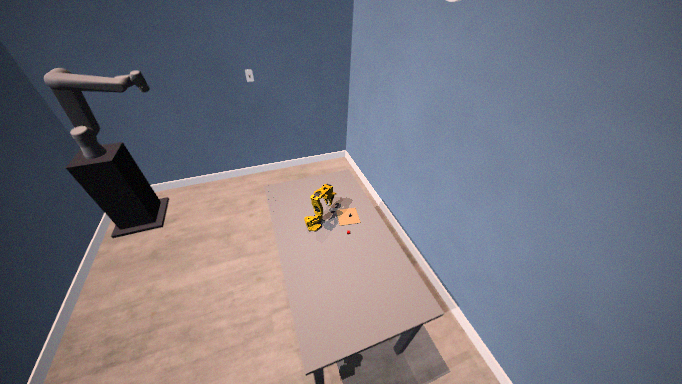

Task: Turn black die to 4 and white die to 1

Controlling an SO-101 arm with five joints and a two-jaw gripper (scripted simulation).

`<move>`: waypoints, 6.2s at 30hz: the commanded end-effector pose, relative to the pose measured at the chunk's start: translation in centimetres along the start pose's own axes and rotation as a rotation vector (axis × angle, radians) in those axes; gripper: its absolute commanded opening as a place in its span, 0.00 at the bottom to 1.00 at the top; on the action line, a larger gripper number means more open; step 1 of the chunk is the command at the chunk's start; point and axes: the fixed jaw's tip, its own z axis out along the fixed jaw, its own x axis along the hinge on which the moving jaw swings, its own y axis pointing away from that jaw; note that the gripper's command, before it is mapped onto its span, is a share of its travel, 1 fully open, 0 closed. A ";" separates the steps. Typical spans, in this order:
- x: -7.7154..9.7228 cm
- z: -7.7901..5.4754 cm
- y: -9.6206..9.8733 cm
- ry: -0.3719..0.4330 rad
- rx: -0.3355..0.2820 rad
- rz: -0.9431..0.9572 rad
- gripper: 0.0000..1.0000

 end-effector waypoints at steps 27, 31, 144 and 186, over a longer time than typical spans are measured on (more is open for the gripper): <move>-0.4 -0.6 -0.4 -0.059 -0.001 0.051 0.00; -0.4 -0.6 -0.4 -0.059 -0.001 0.051 0.00; -0.6 3.5 -0.4 -0.059 -0.001 0.051 0.00; -0.6 3.7 -0.4 -0.059 -0.001 0.051 0.08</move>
